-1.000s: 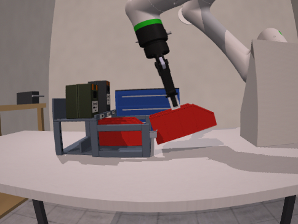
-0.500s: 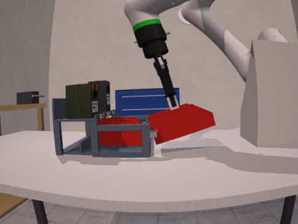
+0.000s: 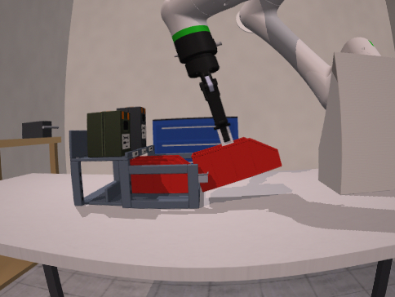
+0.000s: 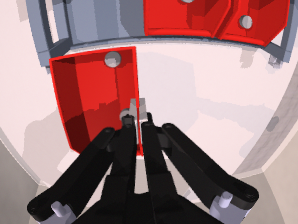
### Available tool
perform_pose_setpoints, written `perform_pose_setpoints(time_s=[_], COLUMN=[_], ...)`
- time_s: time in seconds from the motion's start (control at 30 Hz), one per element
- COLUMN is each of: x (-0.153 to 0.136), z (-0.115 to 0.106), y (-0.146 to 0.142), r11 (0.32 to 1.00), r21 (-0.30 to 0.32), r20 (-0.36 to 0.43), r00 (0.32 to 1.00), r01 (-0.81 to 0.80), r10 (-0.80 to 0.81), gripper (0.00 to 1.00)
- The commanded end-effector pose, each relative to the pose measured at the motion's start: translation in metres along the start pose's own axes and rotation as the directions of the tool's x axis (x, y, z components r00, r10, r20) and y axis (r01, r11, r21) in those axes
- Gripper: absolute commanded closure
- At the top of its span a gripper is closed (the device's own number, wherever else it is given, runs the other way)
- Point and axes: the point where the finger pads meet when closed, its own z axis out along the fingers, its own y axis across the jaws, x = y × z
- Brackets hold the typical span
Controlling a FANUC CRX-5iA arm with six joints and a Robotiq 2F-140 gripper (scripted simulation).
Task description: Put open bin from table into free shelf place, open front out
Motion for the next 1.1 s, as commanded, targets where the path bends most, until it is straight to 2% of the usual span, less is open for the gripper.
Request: perform_pose_setpoints(time_s=[0.0, 1.07], x=[0.001, 0.033], z=[-0.001, -0.009], y=[0.000, 0.000], r11=[1.000, 1.000], r21=[0.000, 0.000], r20=[0.000, 0.000], r00=[1.000, 1.000], r01=[0.000, 0.000], r10=[0.000, 0.000], gripper=[1.00, 1.00])
